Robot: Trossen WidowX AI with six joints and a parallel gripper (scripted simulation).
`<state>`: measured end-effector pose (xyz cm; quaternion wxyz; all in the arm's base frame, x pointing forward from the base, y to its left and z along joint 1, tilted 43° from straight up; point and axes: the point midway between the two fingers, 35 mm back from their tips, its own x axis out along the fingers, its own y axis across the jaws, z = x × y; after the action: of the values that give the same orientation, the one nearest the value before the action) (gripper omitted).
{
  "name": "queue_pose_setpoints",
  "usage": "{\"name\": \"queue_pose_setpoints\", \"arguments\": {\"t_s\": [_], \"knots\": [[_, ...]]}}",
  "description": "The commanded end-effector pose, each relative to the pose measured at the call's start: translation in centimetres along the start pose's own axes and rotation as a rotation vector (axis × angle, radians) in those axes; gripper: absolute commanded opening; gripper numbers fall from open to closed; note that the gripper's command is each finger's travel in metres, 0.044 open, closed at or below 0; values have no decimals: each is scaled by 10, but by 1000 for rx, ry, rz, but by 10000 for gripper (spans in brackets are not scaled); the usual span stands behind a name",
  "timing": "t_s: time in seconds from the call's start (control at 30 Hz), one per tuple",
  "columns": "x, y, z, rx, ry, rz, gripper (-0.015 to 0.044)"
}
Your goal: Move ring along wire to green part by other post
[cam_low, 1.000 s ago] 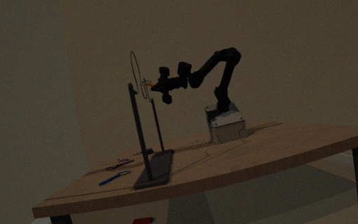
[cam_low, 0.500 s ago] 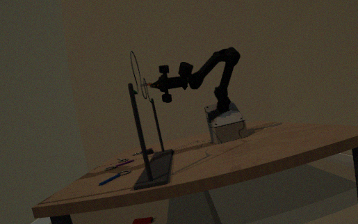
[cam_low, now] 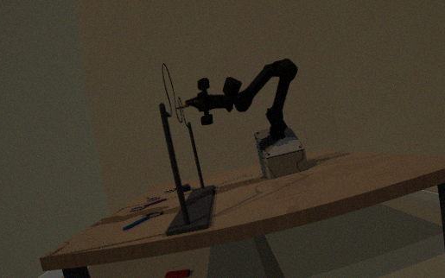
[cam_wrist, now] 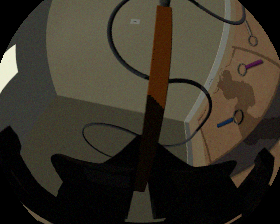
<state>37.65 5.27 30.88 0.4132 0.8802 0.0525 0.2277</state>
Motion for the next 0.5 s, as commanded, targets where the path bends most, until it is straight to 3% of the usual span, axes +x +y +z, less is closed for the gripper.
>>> {"name": "queue_pose_setpoints", "arguments": {"t_s": [0.0, 0.47], "knots": [[0, 3, 2, 72, -15, 34, -150], [1, 10, 2, 227, -34, 121, -150]]}}
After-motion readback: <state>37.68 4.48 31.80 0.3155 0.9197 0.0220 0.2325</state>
